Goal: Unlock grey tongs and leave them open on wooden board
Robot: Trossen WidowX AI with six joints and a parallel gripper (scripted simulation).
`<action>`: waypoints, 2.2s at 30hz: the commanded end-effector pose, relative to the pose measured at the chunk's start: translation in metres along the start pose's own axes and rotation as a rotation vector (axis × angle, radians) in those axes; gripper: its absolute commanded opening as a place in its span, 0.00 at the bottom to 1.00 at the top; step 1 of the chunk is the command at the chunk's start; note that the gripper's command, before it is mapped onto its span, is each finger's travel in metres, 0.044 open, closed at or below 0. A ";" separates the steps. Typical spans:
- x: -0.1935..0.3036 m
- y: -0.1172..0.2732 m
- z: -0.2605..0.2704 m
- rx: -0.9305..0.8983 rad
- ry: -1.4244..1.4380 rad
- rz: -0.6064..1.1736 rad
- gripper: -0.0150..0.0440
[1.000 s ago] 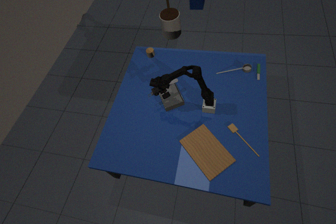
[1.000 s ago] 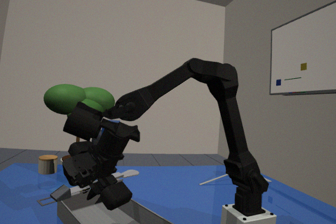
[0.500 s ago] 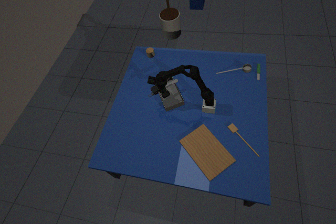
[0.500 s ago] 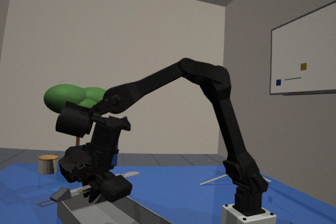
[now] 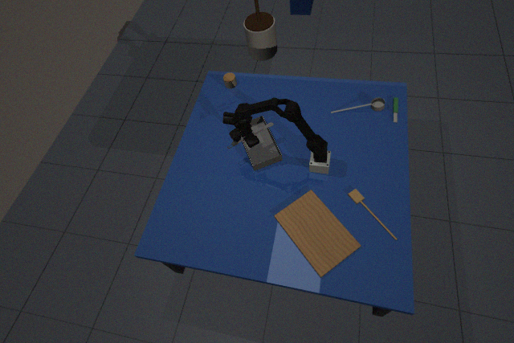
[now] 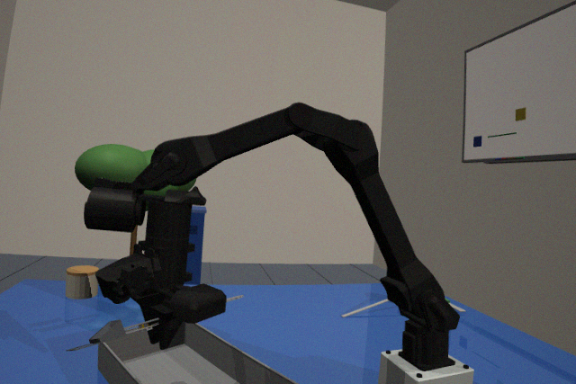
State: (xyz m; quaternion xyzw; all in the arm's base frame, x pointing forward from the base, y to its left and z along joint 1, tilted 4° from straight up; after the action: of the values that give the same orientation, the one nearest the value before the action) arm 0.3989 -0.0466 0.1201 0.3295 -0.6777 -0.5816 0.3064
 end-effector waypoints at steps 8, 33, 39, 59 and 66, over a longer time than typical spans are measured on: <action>-0.001 0.001 0.001 -0.029 0.001 -0.008 0.00; -0.111 0.017 0.106 -0.045 0.469 -0.037 0.00; -0.131 0.022 0.137 -0.035 0.581 -0.042 0.00; -0.177 0.040 0.260 -0.043 1.000 -0.058 0.00; -0.181 0.044 0.285 -0.044 1.085 -0.061 0.00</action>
State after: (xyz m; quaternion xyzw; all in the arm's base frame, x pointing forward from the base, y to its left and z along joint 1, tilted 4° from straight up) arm 0.2792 0.2670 0.1179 0.5906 -0.4088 -0.3564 0.5976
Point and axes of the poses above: the point midway between the two fingers, 35 mm back from their tips, its own y axis back along the fingers, its own z axis across the jaws, x = y × z, the point moved 3 cm from there along y, back along the fingers, and after that the axes turned 14 degrees about y, right-handed, at the moved point
